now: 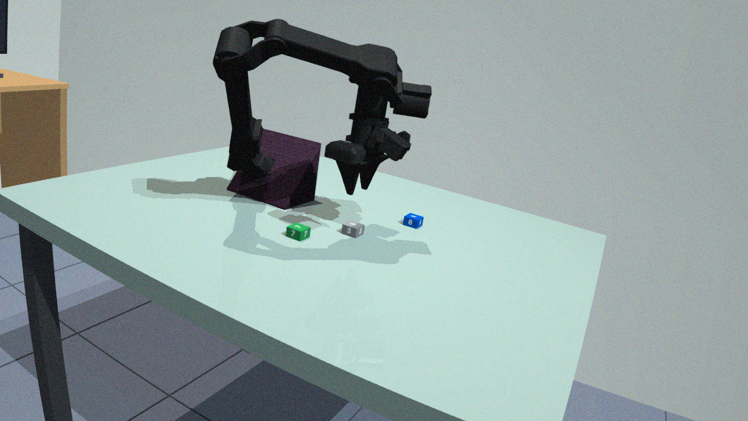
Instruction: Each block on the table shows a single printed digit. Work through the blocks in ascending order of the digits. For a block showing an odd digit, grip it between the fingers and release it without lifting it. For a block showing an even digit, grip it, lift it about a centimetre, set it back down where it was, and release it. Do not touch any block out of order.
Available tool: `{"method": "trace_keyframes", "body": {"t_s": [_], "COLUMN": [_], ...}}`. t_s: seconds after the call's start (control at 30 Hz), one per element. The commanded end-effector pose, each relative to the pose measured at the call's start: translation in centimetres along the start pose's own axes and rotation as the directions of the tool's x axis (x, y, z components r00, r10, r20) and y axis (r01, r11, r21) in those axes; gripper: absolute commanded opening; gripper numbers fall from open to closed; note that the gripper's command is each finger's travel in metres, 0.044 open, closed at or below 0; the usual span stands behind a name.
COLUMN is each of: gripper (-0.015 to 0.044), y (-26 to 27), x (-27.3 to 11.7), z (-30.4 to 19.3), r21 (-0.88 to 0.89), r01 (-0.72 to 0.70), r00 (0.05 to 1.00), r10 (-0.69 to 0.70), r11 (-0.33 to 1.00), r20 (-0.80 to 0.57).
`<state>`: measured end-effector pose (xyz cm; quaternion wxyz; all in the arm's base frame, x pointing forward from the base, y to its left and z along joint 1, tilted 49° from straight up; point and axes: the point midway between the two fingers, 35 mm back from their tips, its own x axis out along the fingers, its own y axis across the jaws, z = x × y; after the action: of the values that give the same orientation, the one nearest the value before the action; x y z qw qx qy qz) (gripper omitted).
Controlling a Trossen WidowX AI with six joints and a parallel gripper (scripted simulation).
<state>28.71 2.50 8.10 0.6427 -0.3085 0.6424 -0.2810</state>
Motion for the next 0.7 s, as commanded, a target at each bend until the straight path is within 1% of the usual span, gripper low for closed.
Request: {"method": "trace_keyframes", "body": {"t_s": [0.0, 0.07, 0.43, 0.67], "gripper": [0.0164, 0.012, 0.012, 0.012], "y": [0.0, 0.0, -0.2, -6.3], "x": [-4.1, -4.1, -4.1, -4.3], "z": [-0.2, -0.2, -0.2, -4.0], "r21": [0.009, 0.009, 0.009, -0.005], "r01": [-0.006, -0.006, -0.006, -0.026], "r00": [1.0, 1.0, 1.0, 0.998], "r10": [0.005, 0.005, 0.006, 0.026], "r11": [1.0, 1.0, 1.0, 1.0], "r20": [0.011, 0.011, 0.012, 0.052]}}
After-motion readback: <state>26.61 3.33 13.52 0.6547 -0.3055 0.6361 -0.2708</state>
